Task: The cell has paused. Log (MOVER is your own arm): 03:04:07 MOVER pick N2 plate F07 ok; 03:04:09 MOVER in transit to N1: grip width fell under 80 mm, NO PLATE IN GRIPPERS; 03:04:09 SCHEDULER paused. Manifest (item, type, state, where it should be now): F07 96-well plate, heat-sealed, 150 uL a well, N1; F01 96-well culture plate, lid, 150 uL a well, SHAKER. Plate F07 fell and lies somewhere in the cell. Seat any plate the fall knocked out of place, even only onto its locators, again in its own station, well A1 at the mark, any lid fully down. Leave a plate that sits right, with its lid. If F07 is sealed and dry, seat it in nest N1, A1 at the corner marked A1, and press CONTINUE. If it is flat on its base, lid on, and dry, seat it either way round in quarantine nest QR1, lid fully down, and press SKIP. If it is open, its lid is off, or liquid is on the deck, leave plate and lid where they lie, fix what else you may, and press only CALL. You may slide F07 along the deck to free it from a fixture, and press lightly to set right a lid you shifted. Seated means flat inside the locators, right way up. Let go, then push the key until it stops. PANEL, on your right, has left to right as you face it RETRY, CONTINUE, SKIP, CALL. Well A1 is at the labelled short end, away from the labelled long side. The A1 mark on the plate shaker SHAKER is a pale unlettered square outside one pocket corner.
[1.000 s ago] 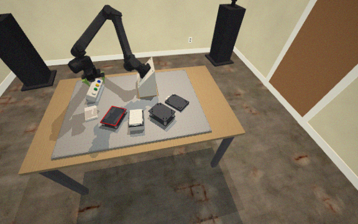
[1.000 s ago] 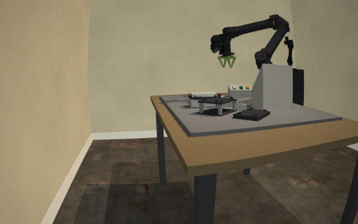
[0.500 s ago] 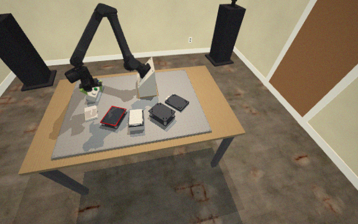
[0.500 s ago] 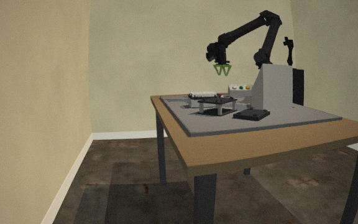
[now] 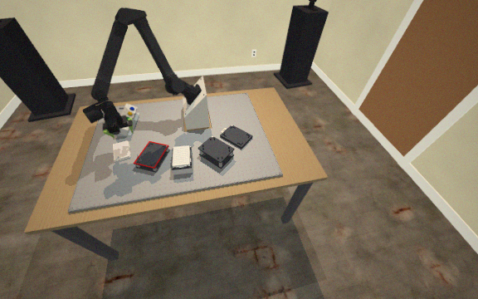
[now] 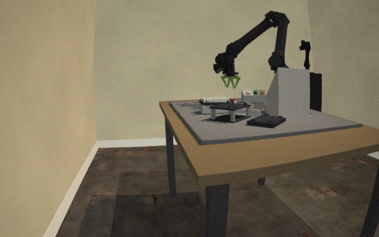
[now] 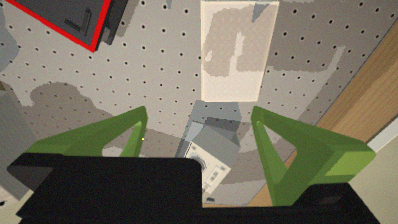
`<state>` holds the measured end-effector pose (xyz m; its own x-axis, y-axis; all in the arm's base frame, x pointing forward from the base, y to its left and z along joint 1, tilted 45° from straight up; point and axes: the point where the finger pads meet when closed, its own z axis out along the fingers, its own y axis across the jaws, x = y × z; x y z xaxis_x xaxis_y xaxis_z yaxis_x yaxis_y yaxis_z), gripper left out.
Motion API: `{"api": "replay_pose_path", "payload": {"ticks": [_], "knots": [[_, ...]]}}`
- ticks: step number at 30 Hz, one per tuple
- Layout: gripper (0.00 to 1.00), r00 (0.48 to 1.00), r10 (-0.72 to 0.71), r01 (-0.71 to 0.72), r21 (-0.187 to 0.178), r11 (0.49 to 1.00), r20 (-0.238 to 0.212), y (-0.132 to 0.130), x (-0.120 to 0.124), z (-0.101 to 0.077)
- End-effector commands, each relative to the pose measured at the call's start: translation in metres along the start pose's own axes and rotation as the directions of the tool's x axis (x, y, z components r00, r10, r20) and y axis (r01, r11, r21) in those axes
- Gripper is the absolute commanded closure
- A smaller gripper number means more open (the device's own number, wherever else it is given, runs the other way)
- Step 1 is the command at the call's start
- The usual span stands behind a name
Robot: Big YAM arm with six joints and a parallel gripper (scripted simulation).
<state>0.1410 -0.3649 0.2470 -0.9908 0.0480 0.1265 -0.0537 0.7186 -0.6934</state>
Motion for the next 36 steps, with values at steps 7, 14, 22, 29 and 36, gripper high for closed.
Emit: {"api": "replay_pose_path", "payload": {"ticks": [7, 14, 22, 29, 36], "knots": [[0.0, 1.0, -0.001, 0.001, 0.041, 0.999, 0.012, -0.05, -0.014, 0.028], [0.0, 1.0, -0.002, 0.002, 0.04, 0.999, 0.01, -0.064, -0.02, 0.048], [0.0, 1.0, -0.009, 0.008, 0.054, 0.999, 0.021, -0.069, -0.022, 0.032], [0.0, 1.0, -0.025, 0.024, 0.035, 0.999, 0.019, -0.058, -0.027, 0.039], [0.0, 1.0, -0.014, 0.013, 0.036, 0.999, 0.02, -0.061, -0.028, 0.035]]}}
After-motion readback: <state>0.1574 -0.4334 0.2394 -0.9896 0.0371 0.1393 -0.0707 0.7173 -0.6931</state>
